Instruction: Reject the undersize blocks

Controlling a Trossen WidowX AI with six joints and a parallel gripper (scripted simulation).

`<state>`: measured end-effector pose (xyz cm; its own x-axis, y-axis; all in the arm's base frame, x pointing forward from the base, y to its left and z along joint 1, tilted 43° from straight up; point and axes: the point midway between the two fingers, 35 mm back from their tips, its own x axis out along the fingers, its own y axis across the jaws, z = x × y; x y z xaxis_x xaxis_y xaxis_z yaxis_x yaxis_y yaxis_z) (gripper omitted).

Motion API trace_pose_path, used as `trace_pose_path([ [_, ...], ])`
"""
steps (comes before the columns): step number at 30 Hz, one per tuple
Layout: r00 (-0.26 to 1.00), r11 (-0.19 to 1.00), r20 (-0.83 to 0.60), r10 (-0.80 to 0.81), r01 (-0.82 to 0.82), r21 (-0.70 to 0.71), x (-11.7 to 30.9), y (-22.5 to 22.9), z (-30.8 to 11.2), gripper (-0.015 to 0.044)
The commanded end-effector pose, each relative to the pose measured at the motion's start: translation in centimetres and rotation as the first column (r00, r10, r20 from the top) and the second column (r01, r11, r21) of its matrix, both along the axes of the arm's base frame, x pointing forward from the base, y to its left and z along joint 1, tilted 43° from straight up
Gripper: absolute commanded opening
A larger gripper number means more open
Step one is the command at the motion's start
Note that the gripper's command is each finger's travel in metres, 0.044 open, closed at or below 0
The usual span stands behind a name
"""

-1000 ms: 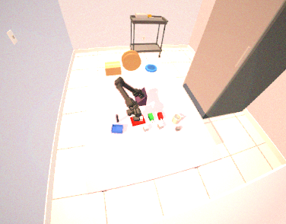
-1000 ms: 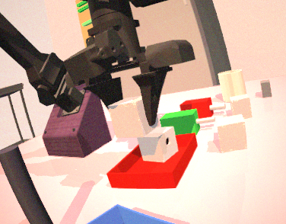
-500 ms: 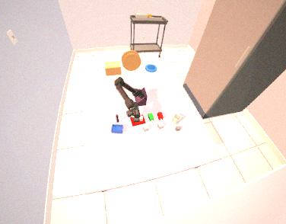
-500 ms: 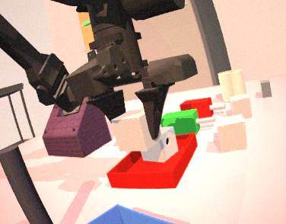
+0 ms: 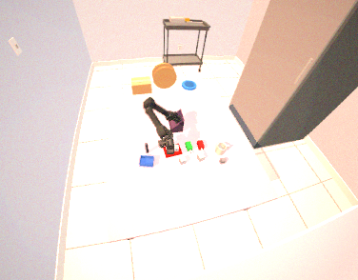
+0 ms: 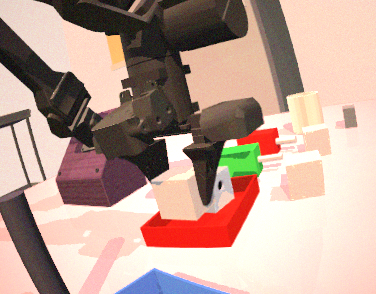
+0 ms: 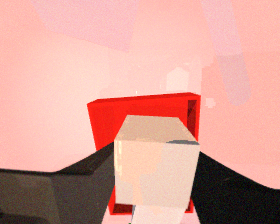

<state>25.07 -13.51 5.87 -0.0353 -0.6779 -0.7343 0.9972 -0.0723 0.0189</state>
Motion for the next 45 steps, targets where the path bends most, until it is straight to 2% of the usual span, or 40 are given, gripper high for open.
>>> trace_pose_path([
  [1, 1.0, 1.0, 0.005, 0.005, -0.005, 0.0, 0.1, 0.2, 0.1, 0.0079],
  [11, 1.0, 1.0, 0.005, 0.006, -0.006, 0.0, 0.2, 0.4, 0.3, 0.0341],
  [14, 1.0, 1.0, 0.008, 0.018, -0.018, 0.002, 0.4, 2.7, 2.7, 0.042],
  [15, 1.0, 1.0, 0.009, 0.021, -0.021, 0.002, 0.4, 3.3, 3.3, 0.044],
  [19, 0.999, 1.0, 0.007, 0.031, -0.031, 0.003, 0.6, 3.2, 2.9, 0.044],
  [23, 0.998, 0.998, -0.009, 0.055, -0.055, 0.016, 3.1, 5.0, 1.9, 0.0335],
  [24, 0.998, 0.998, -0.016, 0.064, -0.064, 0.02, 4.1, 5.8, 1.4, 0.0325],
  [31, 0.991, 0.993, -0.058, 0.117, -0.115, 0.04, 9.1, 11.4, -2.8, 0.0325],
  [32, 0.993, 0.994, -0.041, 0.11, -0.109, 0.033, 8.2, 9.8, -1.4, 0.0299],
  [43, 0.993, 0.994, -0.041, 0.11, -0.109, 0.033, 8.2, 9.8, -1.4, 0.001],
  [45, 0.993, 0.994, -0.041, 0.11, -0.109, 0.033, 8.2, 9.8, -1.4, 0.0],
])
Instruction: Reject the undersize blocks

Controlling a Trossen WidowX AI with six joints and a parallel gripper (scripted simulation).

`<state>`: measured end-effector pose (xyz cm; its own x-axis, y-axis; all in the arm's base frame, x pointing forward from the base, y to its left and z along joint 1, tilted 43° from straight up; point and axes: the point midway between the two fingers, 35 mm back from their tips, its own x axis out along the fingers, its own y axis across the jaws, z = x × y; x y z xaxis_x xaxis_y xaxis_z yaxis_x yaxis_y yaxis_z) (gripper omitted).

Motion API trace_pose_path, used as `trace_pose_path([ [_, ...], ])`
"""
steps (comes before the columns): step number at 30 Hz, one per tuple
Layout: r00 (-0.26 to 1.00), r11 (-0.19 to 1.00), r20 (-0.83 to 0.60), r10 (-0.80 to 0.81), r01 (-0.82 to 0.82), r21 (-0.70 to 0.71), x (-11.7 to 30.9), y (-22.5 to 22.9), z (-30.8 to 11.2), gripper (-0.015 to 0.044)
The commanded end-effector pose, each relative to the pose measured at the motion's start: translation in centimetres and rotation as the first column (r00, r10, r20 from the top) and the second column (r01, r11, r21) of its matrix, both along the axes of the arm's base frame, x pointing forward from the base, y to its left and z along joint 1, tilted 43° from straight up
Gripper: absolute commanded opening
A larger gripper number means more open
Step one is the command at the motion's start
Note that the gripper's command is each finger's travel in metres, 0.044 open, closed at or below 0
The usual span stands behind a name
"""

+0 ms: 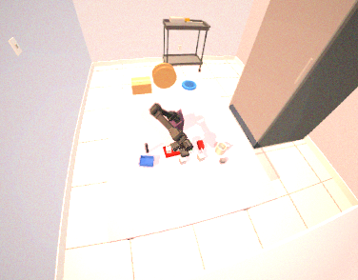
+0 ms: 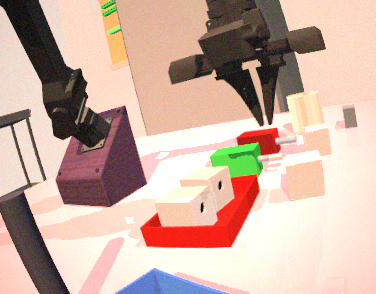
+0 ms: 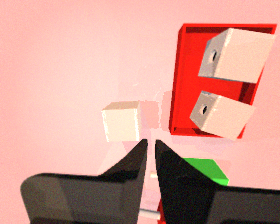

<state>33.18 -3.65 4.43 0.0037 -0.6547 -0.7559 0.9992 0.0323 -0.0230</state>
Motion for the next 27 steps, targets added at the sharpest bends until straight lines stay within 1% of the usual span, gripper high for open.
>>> trace_pose_path([
  [1, 1.0, 1.0, -0.001, 0.005, -0.005, -0.003, 0.0, 0.0, 0.0, 0.0],
  [9, 1.0, 1.0, 0.001, 0.002, -0.002, -0.003, 0.0, 0.0, 0.0, 0.0],
  [22, 1.0, 1.0, 0.003, -0.003, 0.003, -0.001, -0.2, 0.0, 0.0, 0.0341],
  [26, 0.999, 0.999, 0.027, -0.033, 0.033, 0.01, -1.5, 2.4, 0.5, 0.044],
  [27, 0.998, 0.999, 0.037, -0.048, 0.047, 0.014, -2.1, 3.5, 0.7, 0.044],
])
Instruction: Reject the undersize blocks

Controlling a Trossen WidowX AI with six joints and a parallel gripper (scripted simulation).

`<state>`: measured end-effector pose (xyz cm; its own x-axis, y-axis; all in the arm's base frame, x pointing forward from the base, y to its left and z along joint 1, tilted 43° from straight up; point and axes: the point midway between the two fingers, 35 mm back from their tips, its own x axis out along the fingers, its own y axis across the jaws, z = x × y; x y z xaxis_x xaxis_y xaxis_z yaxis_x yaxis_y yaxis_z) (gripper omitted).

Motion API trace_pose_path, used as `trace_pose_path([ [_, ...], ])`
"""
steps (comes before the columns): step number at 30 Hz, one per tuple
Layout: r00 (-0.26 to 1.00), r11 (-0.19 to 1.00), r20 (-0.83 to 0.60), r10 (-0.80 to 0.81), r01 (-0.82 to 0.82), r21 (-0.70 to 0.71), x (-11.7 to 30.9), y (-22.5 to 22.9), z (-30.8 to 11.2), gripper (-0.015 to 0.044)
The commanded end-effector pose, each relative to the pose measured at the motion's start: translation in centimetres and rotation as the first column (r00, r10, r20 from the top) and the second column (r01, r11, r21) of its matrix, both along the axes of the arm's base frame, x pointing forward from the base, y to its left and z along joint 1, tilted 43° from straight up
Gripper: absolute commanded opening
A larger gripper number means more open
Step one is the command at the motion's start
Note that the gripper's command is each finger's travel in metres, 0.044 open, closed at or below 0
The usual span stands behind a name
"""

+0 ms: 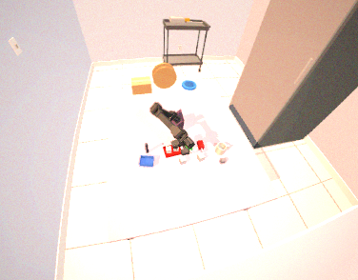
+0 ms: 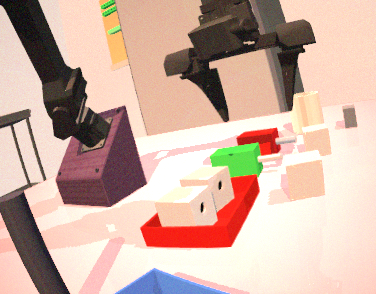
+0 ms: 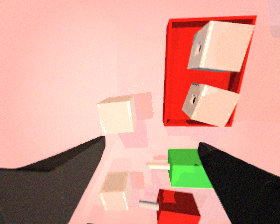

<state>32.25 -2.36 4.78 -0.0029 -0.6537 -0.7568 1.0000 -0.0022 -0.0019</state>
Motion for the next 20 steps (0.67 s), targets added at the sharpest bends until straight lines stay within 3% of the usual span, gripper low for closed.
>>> trace_pose_path([
  [1, 0.999, 0.999, 0.028, -0.03, 0.029, 0.014, -2.0, 3.3, 0.7, 0.044],
  [8, 0.98, 0.987, 0.122, -0.157, 0.159, -0.01, -8.7, 9.4, 3.4, 0.044],
  [20, 0.979, 0.987, 0.126, -0.16, 0.163, -0.012, -8.9, 9.6, 3.4, 0.044],
])
